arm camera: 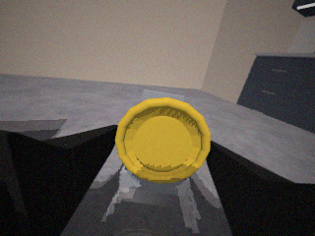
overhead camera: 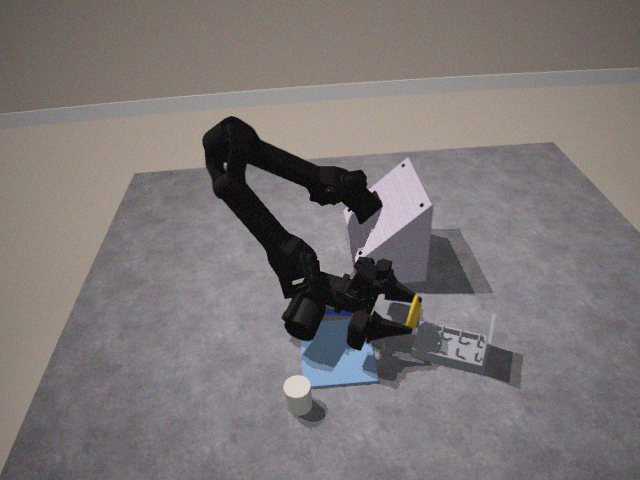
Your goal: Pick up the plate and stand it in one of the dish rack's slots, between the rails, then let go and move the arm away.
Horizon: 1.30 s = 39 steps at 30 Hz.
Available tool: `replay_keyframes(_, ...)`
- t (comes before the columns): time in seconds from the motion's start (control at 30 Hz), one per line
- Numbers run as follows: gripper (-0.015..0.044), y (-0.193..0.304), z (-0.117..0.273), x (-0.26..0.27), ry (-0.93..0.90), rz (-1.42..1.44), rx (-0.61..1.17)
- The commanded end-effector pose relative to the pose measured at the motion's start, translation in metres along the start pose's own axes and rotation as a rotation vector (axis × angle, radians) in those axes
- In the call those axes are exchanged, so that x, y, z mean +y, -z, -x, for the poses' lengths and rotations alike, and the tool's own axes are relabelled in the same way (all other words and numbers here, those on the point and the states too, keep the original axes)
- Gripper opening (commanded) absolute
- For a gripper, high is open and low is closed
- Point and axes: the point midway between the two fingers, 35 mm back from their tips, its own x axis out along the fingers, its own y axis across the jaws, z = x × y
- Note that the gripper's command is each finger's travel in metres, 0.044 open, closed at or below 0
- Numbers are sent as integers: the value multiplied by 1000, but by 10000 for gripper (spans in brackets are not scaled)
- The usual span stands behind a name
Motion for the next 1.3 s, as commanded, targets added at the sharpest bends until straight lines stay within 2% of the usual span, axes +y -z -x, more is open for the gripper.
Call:
replay_keyframes(0.0, 0, -1, 0, 1, 3, 8, -8)
replay_keyframes(0.87, 0, -4, -39, -1, 13, 25, -6)
replay_keyframes(1.27, 0, -4, -43, 0, 19, 37, -9)
